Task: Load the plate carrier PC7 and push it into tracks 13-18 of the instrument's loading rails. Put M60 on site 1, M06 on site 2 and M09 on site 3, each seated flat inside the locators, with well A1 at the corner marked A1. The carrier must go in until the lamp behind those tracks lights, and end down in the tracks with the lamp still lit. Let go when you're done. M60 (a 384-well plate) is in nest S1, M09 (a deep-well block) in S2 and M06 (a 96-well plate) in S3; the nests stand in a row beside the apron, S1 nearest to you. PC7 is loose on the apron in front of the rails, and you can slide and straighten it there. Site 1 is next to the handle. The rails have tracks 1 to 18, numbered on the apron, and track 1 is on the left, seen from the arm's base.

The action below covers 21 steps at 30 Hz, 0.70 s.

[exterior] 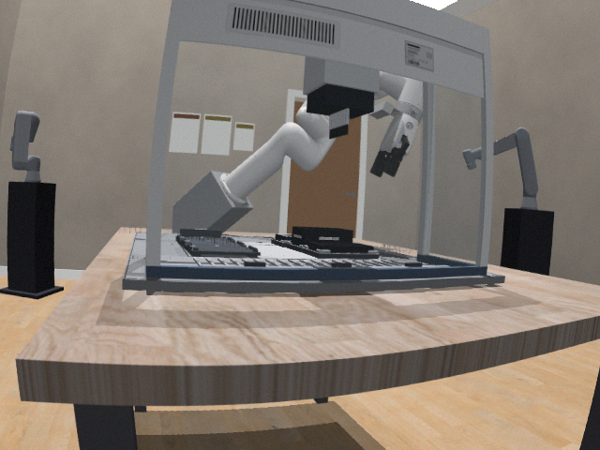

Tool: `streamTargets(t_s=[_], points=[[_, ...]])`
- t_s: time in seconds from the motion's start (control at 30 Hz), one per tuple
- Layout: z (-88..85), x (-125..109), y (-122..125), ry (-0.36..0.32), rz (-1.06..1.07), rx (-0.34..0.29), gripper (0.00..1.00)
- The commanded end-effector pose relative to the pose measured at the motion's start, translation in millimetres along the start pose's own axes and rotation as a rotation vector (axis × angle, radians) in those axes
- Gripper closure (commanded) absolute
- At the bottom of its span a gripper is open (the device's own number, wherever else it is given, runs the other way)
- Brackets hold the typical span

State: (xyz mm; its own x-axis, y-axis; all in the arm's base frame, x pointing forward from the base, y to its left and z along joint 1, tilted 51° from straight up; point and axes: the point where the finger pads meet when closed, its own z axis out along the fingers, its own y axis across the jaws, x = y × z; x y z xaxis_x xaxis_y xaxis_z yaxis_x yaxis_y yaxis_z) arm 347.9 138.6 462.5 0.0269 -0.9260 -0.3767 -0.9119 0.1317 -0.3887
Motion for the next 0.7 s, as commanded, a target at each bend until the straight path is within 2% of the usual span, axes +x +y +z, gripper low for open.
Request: streamTargets(t_s=[0.0,0.37,0.4,0.5,0.53,0.63,0.67], points=[[12.4,13,3,-0.039,-0.036,-0.036,0.0],[32.6,35,8,-0.095,-0.072,-0.067,0.0],[35.8,38,9,-0.124,-0.086,-0.074,0.0],[40.4,44,10,-0.127,-0.088,-0.074,0.0],[43.4,48,11,-0.157,-0.101,-0.076,0.0],[47.5,53,12,-0.16,-0.103,-0.076,0.0],[50.4,57,12,-0.19,-0.115,-0.073,0.0]])
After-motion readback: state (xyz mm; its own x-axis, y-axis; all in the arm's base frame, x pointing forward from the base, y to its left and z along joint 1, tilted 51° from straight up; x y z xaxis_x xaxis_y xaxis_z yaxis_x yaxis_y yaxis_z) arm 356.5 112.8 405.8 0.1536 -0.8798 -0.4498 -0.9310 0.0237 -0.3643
